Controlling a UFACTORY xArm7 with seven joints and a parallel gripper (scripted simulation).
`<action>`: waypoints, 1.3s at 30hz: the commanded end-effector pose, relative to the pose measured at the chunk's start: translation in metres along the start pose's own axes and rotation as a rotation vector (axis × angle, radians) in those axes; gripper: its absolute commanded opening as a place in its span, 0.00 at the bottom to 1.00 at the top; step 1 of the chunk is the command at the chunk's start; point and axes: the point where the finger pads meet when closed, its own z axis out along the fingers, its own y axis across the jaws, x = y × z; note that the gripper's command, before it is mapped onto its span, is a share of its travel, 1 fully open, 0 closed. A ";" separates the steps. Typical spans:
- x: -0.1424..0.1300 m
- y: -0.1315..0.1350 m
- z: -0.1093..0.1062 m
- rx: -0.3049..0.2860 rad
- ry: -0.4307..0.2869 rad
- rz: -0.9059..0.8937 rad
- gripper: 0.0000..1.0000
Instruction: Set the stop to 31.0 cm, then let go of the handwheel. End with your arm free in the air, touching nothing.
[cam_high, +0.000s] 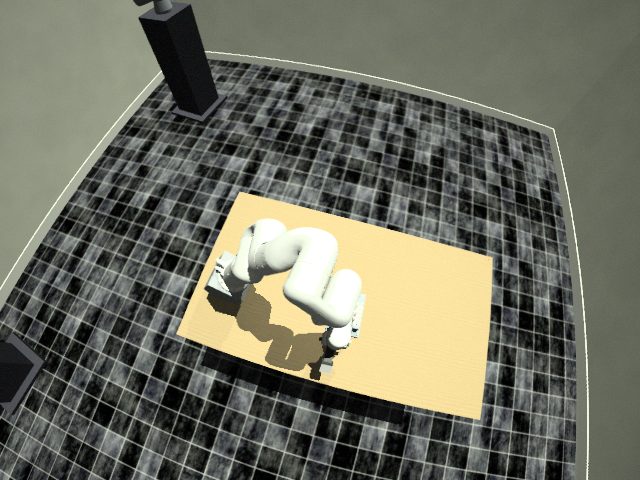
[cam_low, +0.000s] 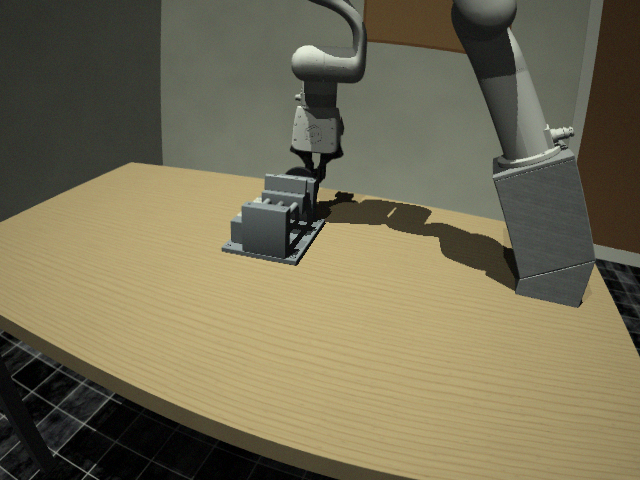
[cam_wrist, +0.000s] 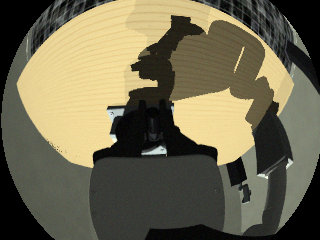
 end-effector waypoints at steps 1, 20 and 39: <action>0.001 0.001 0.001 0.003 0.001 0.001 0.06; 0.001 0.006 0.010 0.003 0.001 0.001 0.06; 0.001 0.005 0.028 0.003 0.001 0.001 0.06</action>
